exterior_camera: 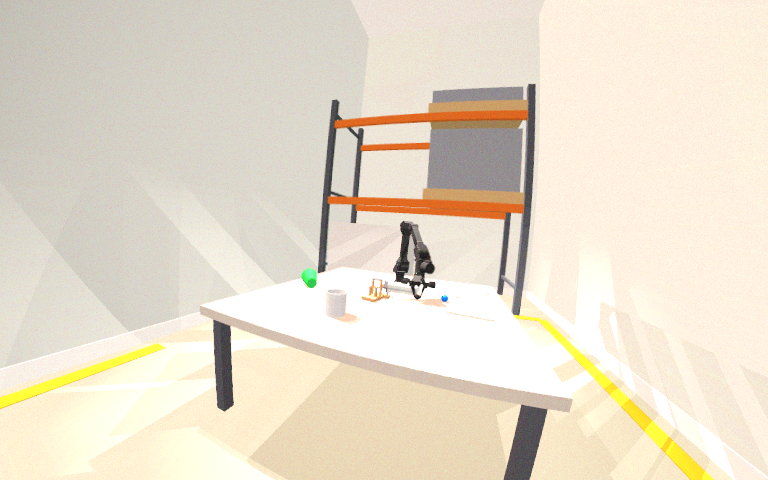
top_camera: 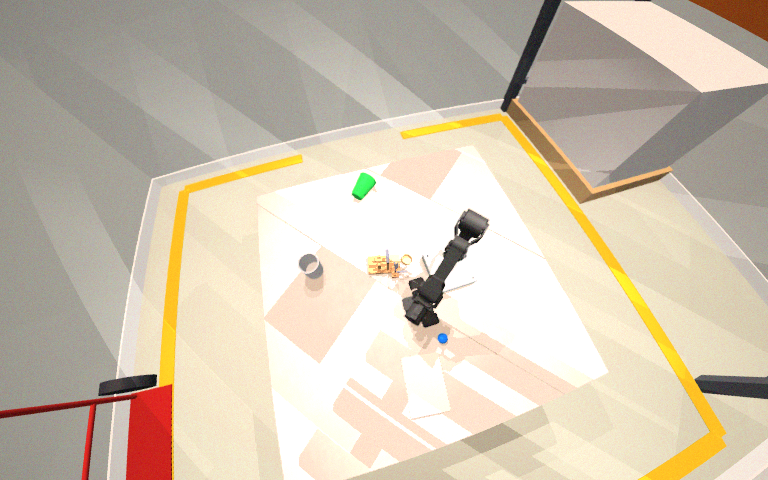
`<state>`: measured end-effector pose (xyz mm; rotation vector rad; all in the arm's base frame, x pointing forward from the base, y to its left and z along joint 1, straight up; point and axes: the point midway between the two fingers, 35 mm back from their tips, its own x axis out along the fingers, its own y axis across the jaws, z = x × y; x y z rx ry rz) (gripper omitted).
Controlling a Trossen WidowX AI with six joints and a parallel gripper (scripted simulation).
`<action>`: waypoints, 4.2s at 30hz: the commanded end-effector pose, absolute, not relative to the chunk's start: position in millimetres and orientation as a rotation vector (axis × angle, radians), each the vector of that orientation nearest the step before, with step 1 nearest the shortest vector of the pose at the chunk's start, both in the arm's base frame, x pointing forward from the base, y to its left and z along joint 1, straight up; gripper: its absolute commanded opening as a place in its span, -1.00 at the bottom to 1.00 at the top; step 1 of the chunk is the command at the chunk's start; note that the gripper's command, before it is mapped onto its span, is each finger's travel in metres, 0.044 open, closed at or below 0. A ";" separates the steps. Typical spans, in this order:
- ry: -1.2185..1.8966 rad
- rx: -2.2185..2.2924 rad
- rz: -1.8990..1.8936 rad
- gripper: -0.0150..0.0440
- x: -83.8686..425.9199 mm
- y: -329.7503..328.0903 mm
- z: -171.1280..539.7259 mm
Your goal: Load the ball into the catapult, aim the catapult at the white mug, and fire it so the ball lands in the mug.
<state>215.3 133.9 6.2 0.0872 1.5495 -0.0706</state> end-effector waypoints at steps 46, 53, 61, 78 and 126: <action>1.657 0.133 -0.182 -0.49 236.3 52.8 112.1; 1.695 0.180 -0.235 -0.49 234.2 25.7 106.4; 1.745 0.219 -0.262 -0.49 227.9 -4.2 100.4; 1.863 0.301 -0.229 -0.49 199.8 -62.6 89.1; 1.703 0.284 -0.246 0.93 194.3 -66.3 163.8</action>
